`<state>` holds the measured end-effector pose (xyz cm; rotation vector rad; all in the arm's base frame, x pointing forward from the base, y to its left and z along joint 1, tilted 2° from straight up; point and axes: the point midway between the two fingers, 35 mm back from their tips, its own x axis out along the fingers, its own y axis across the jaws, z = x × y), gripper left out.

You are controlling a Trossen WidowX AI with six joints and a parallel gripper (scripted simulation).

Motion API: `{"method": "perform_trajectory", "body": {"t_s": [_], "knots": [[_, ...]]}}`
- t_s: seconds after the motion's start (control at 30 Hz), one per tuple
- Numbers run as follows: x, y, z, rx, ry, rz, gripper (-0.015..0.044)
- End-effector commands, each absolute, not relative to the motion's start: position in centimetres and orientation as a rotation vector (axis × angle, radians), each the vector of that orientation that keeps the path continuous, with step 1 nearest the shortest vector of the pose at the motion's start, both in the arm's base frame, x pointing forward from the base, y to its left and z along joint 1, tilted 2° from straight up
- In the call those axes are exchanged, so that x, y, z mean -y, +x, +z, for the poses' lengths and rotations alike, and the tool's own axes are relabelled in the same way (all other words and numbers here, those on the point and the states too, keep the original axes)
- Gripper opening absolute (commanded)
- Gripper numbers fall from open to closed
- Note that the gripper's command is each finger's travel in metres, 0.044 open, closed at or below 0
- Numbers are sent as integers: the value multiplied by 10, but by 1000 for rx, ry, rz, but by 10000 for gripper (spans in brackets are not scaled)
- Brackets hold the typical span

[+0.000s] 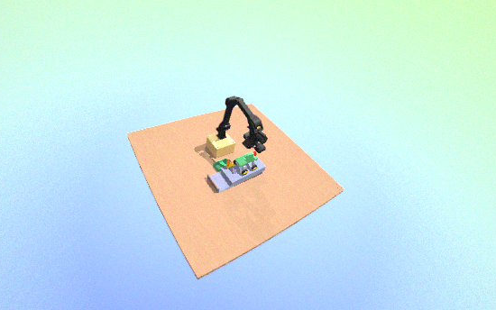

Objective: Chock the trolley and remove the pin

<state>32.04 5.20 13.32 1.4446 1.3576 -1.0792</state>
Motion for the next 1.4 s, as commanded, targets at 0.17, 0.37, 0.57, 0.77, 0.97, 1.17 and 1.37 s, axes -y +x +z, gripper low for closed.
{"method": "perform_trajectory", "body": {"t_s": [0.17, 0.37, 0.57, 0.77, 0.97, 1.17, 1.37], "knots": [[-56, 321, 122, -1361, 1452, -1080, 190], [-58, 321, 114, -1361, 1452, -1080, 190], [-61, 322, 106, -1361, 1452, -1080, 190], [-62, 322, 100, -1361, 1452, -1080, 190], [-64, 322, 92, -1361, 1452, -1080, 190], [-66, 322, 83, -1361, 1452, -1080, 190], [-69, 323, 74, -1361, 1453, -1080, 190]]}}
